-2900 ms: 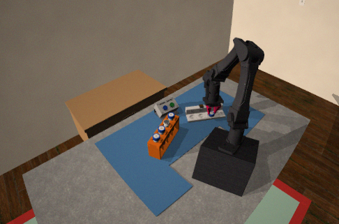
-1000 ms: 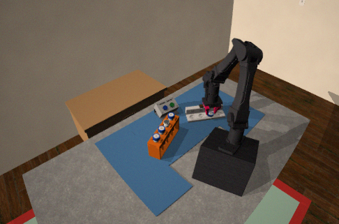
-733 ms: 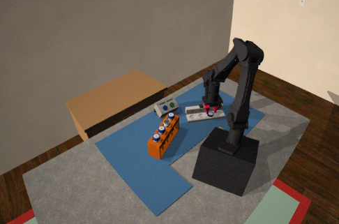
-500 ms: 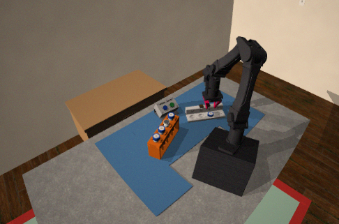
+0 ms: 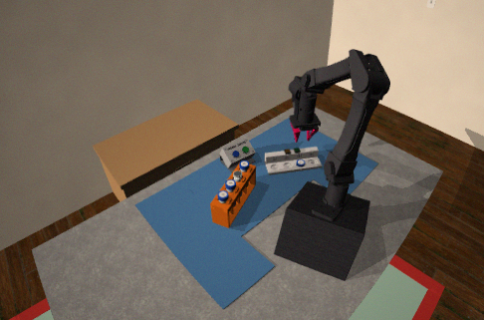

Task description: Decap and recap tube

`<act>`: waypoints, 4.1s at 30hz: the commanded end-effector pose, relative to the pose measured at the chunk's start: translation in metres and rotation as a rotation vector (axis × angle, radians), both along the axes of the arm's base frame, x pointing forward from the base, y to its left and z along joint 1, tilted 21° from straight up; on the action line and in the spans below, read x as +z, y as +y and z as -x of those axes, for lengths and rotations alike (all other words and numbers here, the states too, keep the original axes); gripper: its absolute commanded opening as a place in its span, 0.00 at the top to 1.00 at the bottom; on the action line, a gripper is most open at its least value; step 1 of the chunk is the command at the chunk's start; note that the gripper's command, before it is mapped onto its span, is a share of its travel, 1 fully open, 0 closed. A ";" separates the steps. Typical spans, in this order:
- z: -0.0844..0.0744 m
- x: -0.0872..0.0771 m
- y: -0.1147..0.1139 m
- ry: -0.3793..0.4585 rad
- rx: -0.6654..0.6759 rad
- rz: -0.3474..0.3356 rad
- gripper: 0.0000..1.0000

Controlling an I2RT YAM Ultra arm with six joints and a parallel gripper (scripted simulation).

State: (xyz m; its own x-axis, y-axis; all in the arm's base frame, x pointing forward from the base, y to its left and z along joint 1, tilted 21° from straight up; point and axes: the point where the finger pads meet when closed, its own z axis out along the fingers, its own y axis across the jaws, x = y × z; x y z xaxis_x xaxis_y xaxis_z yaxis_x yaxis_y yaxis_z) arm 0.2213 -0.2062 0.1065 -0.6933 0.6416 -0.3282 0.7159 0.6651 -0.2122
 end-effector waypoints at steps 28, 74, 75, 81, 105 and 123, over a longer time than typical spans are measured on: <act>-0.059 0.003 0.056 0.254 0.558 0.023 1.00; -0.204 -0.076 0.132 0.250 0.559 0.021 1.00; -0.204 -0.077 0.132 0.250 0.559 0.021 1.00; -0.204 -0.079 0.131 0.250 0.559 0.021 1.00; -0.205 -0.090 0.126 0.250 0.559 0.021 1.00; -0.205 -0.090 0.126 0.250 0.559 0.021 1.00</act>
State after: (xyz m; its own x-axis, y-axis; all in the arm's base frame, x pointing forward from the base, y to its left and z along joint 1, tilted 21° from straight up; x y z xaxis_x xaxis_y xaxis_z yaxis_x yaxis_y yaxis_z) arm 0.4215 -0.0806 0.0143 -0.9820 0.1586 -0.1024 0.1847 0.9189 -0.3485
